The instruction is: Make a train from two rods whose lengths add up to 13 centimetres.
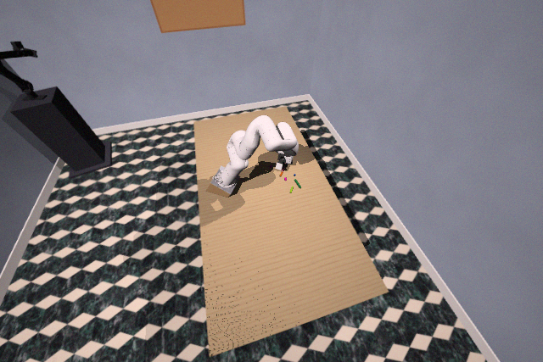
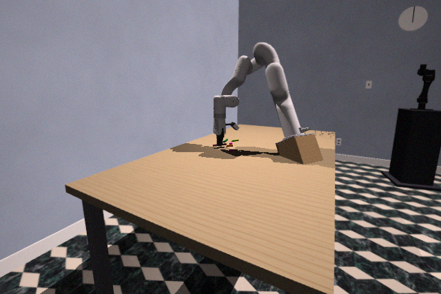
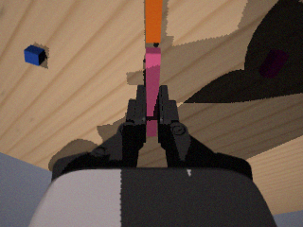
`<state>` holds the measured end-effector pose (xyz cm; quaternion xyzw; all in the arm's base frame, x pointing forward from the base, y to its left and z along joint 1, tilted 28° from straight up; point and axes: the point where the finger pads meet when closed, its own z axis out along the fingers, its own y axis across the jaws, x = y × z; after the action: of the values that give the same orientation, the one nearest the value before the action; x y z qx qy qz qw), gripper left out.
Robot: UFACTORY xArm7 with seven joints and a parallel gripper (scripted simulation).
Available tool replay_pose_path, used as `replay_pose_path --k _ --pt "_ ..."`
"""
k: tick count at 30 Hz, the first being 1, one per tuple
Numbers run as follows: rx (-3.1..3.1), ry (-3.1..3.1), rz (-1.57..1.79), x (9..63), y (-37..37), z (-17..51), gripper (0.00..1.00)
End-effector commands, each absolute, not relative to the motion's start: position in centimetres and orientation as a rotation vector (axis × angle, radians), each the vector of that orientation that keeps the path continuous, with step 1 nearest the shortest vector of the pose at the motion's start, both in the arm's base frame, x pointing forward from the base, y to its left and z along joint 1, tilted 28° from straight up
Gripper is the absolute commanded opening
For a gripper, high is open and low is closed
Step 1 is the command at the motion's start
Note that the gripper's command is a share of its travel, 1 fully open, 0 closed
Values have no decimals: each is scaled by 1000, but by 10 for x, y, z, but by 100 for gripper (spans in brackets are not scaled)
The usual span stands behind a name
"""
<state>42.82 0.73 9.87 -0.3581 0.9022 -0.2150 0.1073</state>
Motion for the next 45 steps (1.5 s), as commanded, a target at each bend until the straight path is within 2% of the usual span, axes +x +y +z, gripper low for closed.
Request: replay_pose_path --k 1,45 --pt "-1054 2652 -633 429 8 100 4" --pt "-1054 2652 -633 433 4 89 4"
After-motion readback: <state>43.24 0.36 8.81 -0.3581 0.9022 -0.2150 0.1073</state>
